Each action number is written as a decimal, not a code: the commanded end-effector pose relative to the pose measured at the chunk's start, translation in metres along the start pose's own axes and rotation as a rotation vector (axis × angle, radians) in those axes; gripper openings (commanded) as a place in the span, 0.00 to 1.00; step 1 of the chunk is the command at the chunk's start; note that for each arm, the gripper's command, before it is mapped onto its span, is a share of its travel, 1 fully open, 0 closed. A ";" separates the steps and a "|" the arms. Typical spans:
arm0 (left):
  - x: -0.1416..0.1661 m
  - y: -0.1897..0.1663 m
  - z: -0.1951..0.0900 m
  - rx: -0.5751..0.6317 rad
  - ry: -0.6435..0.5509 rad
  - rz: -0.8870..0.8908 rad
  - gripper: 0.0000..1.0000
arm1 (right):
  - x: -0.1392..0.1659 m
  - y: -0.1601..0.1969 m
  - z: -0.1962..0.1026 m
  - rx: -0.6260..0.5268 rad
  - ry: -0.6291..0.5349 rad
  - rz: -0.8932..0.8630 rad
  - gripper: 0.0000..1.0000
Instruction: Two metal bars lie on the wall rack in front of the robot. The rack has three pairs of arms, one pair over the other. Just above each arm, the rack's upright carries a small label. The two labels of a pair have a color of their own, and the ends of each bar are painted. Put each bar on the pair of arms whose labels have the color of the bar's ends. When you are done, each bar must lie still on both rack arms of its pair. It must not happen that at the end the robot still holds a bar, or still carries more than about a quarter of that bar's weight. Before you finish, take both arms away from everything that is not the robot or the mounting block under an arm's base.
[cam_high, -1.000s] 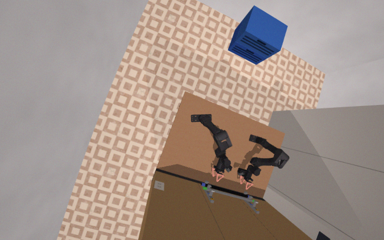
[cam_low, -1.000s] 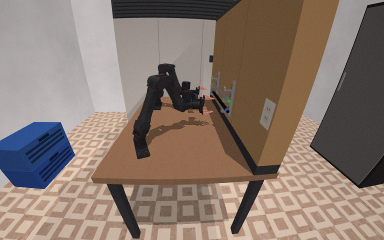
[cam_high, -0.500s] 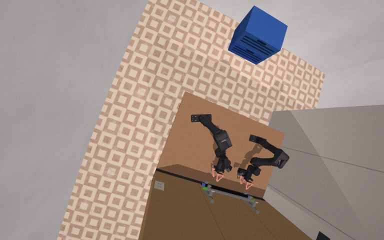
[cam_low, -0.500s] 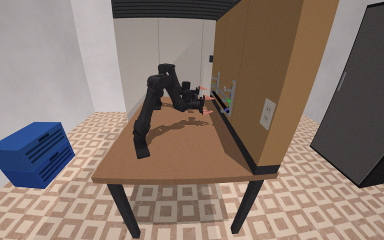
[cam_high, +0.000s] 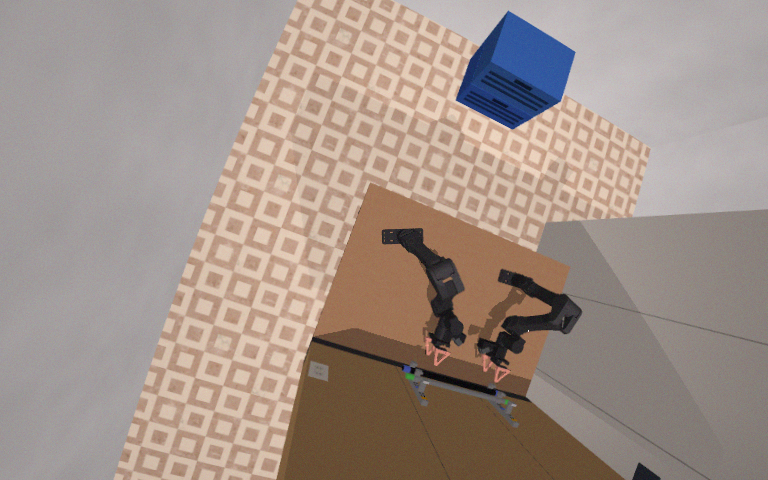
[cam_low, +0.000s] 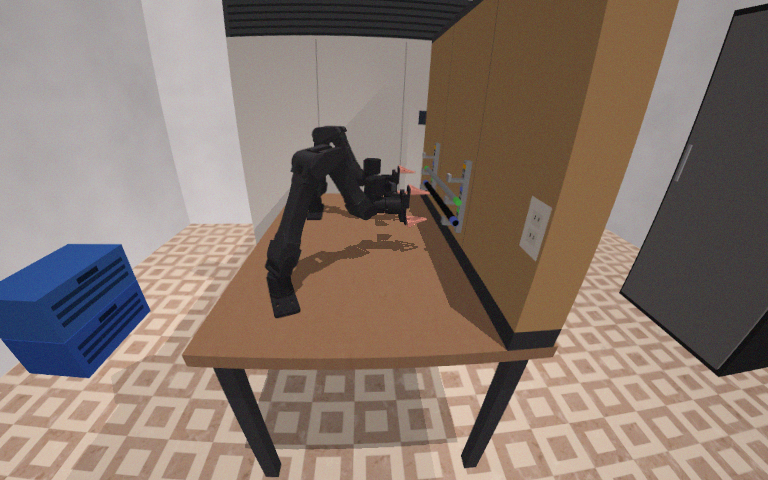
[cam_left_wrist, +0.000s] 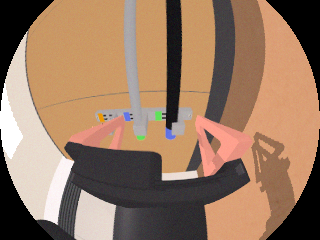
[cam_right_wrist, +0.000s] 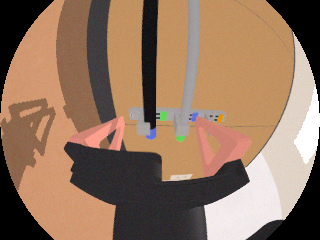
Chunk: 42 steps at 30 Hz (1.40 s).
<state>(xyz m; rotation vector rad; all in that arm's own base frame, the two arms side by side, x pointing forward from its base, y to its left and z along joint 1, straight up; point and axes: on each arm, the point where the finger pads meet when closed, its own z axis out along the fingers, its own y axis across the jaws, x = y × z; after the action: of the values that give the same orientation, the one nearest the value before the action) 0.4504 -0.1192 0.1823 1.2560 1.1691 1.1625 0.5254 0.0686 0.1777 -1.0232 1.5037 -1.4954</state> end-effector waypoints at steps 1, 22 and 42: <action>0.003 0.016 0.005 -0.015 0.003 -0.009 1.00 | 0.001 -0.020 0.003 0.018 0.003 0.019 1.00; 0.003 0.047 0.004 -0.015 0.003 -0.009 1.00 | 0.001 -0.052 0.003 0.018 0.003 0.019 1.00; 0.003 0.064 0.004 -0.015 0.003 -0.009 1.00 | 0.001 -0.069 0.003 0.018 0.003 0.019 1.00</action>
<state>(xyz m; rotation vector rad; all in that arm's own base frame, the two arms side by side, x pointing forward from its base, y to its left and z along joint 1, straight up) 0.4526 -0.1201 0.2265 1.2752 1.1795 1.1585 0.5278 0.0694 0.2272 -1.0305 1.5064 -1.4959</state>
